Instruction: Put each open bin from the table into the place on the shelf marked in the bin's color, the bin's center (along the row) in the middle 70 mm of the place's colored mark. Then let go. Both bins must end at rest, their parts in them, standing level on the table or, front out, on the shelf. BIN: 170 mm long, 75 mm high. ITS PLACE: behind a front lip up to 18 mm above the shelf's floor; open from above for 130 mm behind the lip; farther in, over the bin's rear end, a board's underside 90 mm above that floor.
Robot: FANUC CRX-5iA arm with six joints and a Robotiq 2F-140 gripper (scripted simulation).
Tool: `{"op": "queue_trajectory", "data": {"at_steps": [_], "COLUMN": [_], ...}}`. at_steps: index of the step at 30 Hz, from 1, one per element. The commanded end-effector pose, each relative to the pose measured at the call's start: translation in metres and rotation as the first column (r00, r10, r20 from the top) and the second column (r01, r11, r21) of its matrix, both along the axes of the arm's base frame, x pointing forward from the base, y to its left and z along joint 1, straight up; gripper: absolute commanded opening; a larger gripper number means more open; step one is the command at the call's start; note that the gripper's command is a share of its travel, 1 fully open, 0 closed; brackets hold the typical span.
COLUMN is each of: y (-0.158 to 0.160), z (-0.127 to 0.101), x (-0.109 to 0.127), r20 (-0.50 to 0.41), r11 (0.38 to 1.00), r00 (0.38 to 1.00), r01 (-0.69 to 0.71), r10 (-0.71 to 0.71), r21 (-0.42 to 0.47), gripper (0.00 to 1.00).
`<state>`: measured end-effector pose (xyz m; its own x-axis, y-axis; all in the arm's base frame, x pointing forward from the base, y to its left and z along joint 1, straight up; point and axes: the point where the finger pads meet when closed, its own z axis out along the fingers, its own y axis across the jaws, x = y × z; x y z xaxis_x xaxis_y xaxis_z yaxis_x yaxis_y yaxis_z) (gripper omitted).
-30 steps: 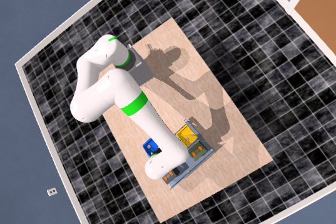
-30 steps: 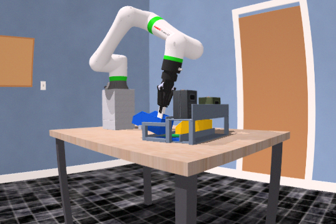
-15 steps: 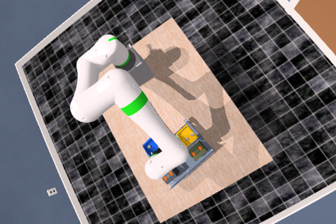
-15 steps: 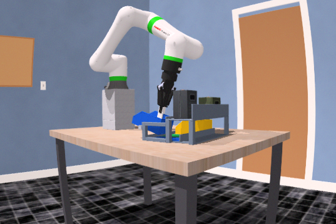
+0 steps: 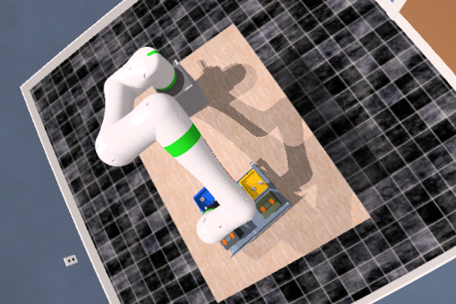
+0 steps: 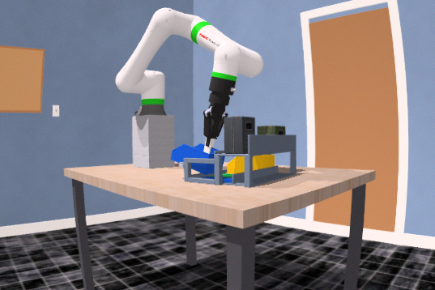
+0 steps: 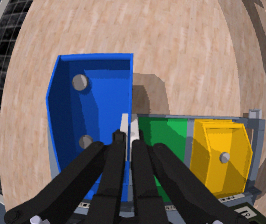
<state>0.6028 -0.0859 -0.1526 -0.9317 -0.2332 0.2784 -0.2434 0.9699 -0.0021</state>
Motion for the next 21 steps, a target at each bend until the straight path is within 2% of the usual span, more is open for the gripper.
{"op": "queue_trajectory", "data": {"at_steps": [1,21], "y": [-0.0001,-0.0001], "z": [0.0,-0.0036], "x": [0.0002,0.0002], "r20": [0.0,0.0], "r11": [1.0,1.0], "r00": [1.0,1.0], "r01": [0.0,0.0], "r10": [0.0,0.0], "r21": [0.0,0.0], "gripper": [0.0,0.0]}}
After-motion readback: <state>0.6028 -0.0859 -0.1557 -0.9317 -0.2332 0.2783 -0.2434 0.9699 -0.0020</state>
